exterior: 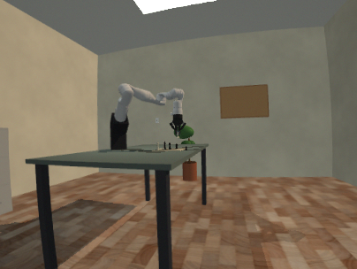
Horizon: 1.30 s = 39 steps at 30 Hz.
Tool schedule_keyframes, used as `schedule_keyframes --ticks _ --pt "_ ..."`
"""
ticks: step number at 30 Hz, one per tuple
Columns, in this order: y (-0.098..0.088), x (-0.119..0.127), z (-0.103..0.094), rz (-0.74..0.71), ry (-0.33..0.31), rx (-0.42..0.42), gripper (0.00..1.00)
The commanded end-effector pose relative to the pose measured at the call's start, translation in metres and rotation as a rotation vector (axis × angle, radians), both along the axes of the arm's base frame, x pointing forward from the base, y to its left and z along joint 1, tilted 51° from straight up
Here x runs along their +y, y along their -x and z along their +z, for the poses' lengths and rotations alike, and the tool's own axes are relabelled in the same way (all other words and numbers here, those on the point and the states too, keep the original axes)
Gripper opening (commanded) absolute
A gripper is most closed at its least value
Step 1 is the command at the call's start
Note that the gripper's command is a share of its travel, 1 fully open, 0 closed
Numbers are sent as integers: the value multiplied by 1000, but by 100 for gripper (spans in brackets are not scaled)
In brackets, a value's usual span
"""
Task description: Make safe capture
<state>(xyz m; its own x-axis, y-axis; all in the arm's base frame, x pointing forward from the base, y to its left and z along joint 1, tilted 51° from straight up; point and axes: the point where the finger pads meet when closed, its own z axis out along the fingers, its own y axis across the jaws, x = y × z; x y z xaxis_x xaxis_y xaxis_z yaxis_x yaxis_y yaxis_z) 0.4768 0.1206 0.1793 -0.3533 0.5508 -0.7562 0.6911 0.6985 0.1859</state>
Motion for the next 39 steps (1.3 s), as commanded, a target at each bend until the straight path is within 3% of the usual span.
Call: schedule_keyframes --ticks 1,13,18,20,39 --pt "4 10 6 14 -10 -6 0" --pt "4 12 5 26 2 3 0" --pt "4 37 -12 183 163 115 0" --pt "5 42 -16 214 195 137 0" --pt "2 40 -19 217 196 140 0"
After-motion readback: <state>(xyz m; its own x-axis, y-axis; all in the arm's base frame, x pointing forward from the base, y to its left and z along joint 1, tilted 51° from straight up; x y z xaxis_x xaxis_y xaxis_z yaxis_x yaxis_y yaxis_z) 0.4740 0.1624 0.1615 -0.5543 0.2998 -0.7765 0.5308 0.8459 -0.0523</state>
